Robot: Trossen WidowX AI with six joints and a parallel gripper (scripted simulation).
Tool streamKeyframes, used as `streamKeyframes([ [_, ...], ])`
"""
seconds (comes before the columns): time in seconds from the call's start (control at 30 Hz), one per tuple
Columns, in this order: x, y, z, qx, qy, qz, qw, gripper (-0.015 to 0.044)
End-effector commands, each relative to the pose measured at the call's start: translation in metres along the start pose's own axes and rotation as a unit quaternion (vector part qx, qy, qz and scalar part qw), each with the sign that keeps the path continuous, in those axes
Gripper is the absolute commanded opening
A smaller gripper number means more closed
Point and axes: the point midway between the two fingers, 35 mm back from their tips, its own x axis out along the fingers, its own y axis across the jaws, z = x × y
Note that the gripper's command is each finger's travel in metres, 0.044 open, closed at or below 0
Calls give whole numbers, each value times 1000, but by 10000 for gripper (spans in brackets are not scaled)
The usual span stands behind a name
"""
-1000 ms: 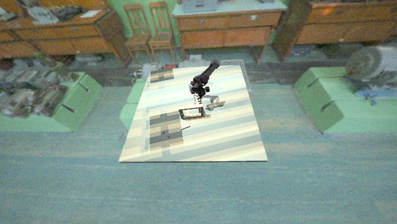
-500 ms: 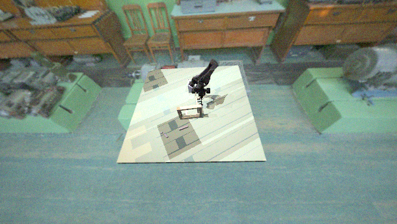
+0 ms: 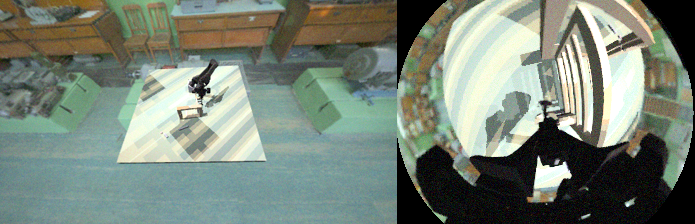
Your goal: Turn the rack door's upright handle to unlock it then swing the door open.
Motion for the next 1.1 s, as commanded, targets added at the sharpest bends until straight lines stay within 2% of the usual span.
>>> streamKeyframes([
  [0.0,0,1,0,4,0,2,1000,229],
  [0.1,0,1,0,4,0,2,1000,292],
  [1.07,-46,0,1,18,-27,-10,999,292],
])
